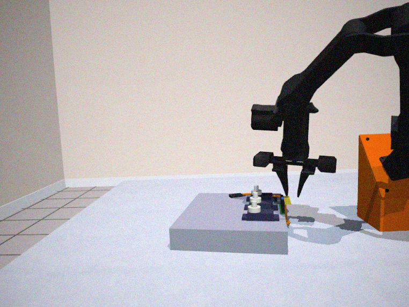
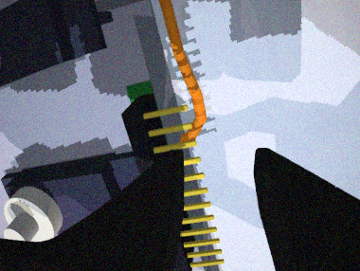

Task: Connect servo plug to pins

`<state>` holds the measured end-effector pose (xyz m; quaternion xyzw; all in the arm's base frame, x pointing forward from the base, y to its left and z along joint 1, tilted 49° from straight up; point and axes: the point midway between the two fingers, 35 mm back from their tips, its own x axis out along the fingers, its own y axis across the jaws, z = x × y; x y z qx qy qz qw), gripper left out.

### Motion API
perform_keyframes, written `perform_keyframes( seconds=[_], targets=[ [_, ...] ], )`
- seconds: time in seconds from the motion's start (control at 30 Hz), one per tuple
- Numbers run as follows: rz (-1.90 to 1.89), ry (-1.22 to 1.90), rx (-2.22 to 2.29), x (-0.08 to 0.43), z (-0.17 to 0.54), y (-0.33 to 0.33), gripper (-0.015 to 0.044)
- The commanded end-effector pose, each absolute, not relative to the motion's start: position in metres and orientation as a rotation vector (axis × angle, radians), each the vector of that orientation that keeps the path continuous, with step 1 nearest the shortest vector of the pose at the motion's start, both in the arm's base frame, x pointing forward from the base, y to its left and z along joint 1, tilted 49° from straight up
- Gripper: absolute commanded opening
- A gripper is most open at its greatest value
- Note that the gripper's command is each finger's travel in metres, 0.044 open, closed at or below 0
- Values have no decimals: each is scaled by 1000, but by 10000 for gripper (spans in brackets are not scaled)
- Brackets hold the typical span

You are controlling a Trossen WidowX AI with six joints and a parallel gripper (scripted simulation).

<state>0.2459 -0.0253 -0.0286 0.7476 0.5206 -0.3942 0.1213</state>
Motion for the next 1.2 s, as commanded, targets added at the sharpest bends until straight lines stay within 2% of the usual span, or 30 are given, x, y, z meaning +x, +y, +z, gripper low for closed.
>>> perform_keyframes(
  seconds=[0.0, 1.17],
  targets=[
    [-1081, 1495, 2115, 250, -26, -27, 115],
    [-502, 1160, 1429, 306, 29, -38, 115]
  ],
)
